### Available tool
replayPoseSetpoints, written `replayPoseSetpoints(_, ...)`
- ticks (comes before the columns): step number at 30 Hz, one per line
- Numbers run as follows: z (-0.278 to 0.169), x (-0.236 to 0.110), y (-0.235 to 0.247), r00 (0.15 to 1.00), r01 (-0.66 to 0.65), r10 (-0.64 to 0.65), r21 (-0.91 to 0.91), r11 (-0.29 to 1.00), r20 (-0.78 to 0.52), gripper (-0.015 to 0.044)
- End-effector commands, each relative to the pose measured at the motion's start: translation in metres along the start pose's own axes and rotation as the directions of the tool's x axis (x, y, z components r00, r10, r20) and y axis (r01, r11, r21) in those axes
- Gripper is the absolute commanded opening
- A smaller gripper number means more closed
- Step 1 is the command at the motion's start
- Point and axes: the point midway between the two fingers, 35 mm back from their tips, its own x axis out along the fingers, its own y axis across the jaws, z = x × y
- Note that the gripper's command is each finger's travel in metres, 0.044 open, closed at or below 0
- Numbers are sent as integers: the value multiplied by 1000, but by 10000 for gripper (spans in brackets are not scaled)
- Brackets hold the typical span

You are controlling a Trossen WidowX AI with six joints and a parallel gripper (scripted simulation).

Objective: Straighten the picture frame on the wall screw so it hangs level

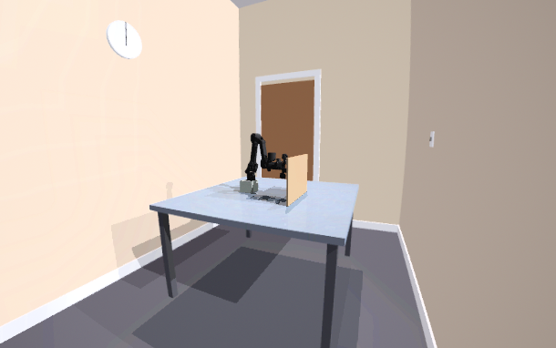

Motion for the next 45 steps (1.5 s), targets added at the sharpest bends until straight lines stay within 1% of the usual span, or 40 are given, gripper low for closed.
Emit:
replayPoseSetpoints(1,1,0,1,1000,-6,6,1,1000,3,0)
replayPoseSetpoints(45,7,0,2,1000,-6,6,1,1000,3,0)
